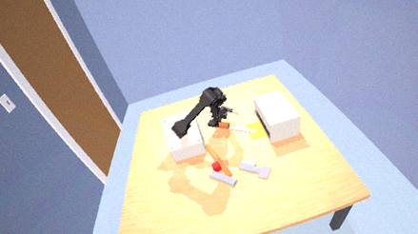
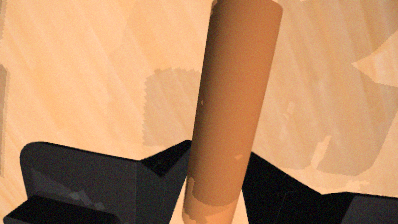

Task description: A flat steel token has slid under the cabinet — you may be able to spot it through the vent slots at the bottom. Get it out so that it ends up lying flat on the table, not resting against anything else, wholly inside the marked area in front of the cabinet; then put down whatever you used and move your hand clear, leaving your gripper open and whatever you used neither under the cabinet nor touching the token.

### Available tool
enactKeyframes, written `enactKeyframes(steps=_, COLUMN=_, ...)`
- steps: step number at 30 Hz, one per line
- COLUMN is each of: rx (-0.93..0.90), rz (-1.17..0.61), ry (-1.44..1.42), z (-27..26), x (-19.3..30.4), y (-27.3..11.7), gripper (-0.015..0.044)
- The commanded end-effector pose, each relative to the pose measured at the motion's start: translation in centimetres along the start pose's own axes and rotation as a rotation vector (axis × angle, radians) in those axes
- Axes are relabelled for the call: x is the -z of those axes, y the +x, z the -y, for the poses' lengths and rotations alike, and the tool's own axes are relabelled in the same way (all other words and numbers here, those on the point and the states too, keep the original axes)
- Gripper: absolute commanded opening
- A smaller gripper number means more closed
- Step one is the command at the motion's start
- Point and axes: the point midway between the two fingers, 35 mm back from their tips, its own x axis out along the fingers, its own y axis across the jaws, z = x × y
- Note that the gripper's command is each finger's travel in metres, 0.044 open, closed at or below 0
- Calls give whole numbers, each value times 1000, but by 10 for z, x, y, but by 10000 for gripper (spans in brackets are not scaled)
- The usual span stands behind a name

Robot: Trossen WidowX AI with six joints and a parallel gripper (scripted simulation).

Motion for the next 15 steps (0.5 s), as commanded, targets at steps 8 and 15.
enactKeyframes(steps=8, rx=-7, rz=1, ry=-1, z=-13, x=9, y=-2, gripper=0)
enactKeyframes(steps=15, rx=-7, rz=1, ry=-1, z=-19, x=14, y=-2, gripper=0)
